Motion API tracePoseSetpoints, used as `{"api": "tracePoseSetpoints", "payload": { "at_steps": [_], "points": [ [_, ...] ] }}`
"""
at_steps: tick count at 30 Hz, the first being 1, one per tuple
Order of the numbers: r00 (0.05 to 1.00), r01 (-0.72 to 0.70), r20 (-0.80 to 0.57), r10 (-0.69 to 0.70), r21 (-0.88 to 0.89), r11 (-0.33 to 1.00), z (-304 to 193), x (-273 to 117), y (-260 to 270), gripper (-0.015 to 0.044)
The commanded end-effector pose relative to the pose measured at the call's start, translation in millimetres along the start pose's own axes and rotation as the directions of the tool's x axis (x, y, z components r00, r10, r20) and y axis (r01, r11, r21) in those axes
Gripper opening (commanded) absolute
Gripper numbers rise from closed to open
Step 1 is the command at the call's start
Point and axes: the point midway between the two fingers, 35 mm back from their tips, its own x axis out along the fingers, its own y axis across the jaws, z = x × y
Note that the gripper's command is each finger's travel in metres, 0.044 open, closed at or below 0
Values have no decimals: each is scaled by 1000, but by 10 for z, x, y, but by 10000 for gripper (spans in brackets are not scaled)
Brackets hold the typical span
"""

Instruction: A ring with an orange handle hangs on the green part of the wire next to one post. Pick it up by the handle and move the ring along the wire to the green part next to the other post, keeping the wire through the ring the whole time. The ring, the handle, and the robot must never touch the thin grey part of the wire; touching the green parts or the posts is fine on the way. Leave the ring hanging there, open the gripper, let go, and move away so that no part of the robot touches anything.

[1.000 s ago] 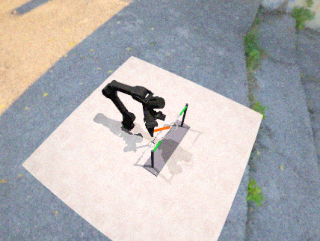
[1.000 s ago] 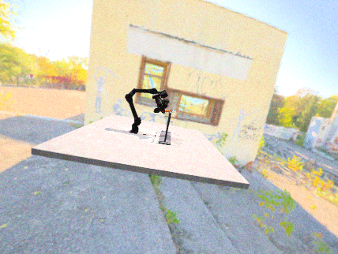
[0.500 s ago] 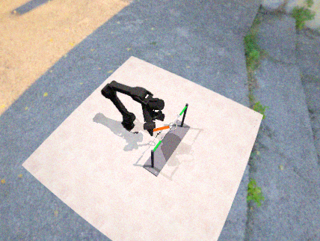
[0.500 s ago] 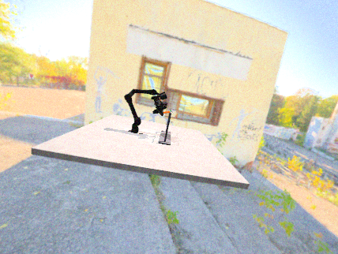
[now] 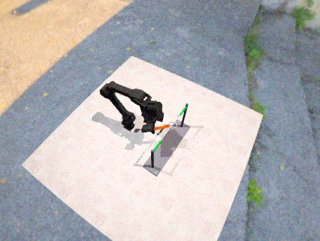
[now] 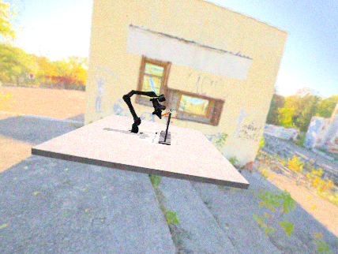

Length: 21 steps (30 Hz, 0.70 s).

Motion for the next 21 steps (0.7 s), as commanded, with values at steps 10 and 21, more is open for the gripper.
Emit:
{"api": "tracePoseSetpoints", "payload": {
  "at_steps": [10, 21],
  "points": [
    [955, -199, 266, 132, 245, 949, 97, 268, 482, -150],
    [860, -358, 496, 116, 426, 831, 368, 421, 901, -150]
  ]
}}
